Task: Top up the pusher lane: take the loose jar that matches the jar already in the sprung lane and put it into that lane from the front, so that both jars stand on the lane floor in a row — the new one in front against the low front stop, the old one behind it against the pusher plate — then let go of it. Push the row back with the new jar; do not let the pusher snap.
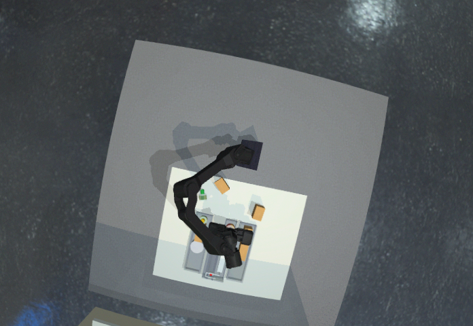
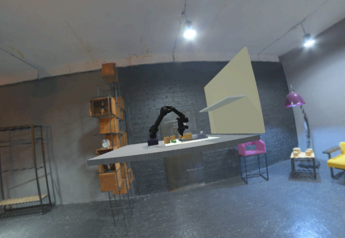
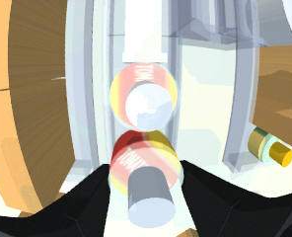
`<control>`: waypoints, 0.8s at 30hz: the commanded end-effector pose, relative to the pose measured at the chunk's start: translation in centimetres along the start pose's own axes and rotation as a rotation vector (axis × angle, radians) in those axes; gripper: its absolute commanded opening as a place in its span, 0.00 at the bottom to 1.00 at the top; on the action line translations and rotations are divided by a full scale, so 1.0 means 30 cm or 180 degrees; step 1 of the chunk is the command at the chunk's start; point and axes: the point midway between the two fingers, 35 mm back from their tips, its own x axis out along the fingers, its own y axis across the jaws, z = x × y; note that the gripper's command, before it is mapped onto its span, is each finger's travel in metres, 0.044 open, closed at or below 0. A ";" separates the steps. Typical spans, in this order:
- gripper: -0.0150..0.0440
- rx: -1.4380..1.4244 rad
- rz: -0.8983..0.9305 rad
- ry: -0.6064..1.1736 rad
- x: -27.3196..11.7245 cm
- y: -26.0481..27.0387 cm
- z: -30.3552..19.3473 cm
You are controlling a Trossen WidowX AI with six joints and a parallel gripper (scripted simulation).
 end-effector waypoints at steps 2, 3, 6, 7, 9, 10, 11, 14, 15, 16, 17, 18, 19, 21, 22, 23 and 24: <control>0.25 0.0036 -0.0029 -0.0049 0.009 -0.009 0.017; 0.25 0.0036 -0.0029 -0.0049 0.010 -0.009 0.017; 0.25 0.0036 -0.0029 -0.0049 0.014 -0.009 0.017; 0.25 0.0036 -0.0029 -0.0049 0.016 -0.009 0.017; 0.25 0.0036 -0.0029 -0.0049 0.018 -0.009 0.017; 0.25 0.0036 -0.0029 -0.0049 0.019 -0.009 0.017; 0.25 0.0036 -0.0029 -0.0049 0.021 -0.009 0.017; 0.25 0.0036 -0.0030 -0.0049 0.024 -0.009 0.017; 0.25 0.0036 -0.0030 -0.0049 0.026 -0.009 0.017; 0.25 0.0036 -0.0030 -0.0049 0.027 -0.009 0.017; 0.25 0.0036 -0.0030 -0.0049 0.028 -0.009 0.017; 0.25 0.0036 -0.0030 -0.0049 0.029 -0.010 0.017; 0.25 0.0036 -0.0030 -0.0049 0.031 -0.010 0.016; 0.25 0.0036 -0.0030 -0.0049 0.033 -0.010 0.016; 0.25 0.0036 -0.0030 -0.0049 0.034 -0.010 0.016; 0.25 0.0036 -0.0030 -0.0049 0.036 -0.010 0.016; 0.25 0.0036 -0.0030 -0.0049 0.037 -0.010 0.015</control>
